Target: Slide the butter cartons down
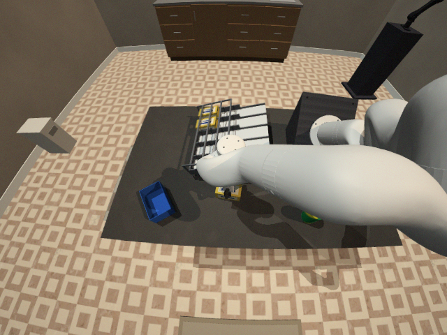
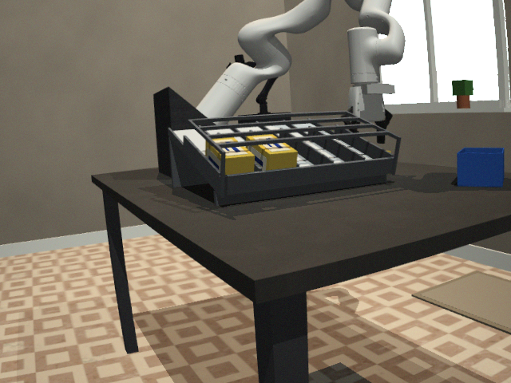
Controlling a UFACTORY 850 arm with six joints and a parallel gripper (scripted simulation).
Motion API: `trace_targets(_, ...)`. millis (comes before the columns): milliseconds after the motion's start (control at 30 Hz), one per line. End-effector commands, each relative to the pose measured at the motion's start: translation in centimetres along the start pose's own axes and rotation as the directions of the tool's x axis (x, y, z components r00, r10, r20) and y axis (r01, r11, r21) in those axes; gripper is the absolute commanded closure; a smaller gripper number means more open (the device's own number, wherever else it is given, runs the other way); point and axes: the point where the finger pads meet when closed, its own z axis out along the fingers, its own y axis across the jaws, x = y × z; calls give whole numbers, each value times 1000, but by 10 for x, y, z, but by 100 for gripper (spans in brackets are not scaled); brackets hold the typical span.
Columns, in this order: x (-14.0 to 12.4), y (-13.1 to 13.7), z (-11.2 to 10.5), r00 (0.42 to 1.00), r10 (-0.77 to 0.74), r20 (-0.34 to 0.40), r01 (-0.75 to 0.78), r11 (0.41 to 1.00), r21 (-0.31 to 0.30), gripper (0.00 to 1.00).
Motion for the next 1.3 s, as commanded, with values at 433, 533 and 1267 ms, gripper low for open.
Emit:
trace_targets(433,2,-1,55,1000,0,-1,0,1000,0,10)
trace_targets(533,2,-1,55,1000,0,-1,0,1000,0,10)
trace_targets(1267,2,-2,55,1000,0,-1,0,1000,1,100)
